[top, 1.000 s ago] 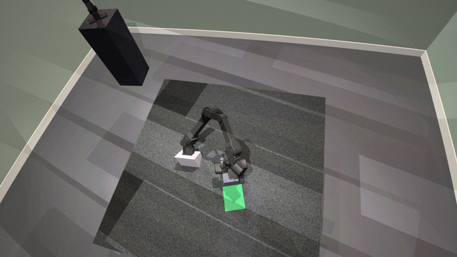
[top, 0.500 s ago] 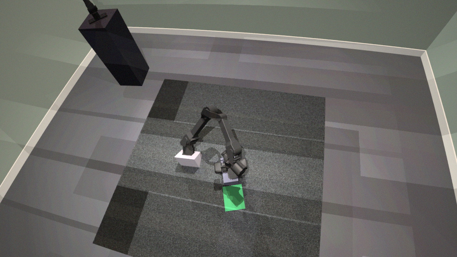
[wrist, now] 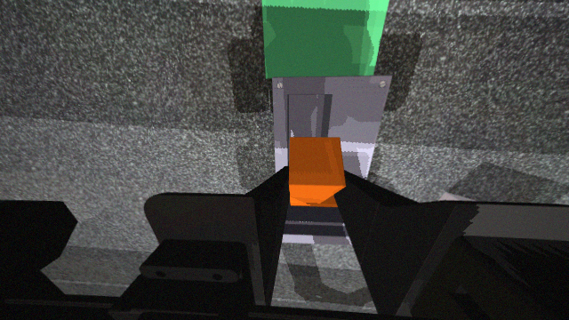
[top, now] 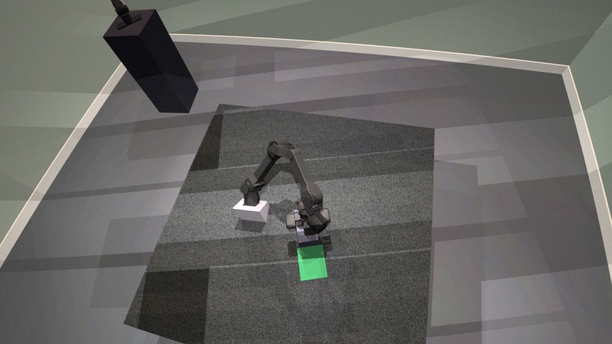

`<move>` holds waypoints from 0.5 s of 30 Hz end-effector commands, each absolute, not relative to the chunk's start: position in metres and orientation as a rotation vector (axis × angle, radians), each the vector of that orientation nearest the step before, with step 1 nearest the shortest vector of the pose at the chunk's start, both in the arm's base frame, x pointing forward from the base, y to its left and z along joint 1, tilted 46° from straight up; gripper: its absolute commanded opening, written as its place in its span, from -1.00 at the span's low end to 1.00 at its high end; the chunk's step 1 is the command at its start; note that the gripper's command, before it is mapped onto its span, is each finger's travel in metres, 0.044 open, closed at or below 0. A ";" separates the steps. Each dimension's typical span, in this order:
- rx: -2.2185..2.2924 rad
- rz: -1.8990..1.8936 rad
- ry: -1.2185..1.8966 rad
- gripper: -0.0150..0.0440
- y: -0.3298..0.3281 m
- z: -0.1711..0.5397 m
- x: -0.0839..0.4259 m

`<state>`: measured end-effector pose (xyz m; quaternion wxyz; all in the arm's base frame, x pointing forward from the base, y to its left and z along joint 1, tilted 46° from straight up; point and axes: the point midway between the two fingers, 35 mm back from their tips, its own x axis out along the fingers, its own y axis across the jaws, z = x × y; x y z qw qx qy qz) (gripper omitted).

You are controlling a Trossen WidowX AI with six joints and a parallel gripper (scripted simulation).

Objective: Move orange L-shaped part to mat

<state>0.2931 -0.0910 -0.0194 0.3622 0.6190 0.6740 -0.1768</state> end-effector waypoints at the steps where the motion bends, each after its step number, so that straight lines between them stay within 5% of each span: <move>1: 1.601 -0.457 1.730 -0.49 -0.099 -0.012 0.292; 15: 1.600 -0.458 1.730 -0.49 -0.114 0.003 0.291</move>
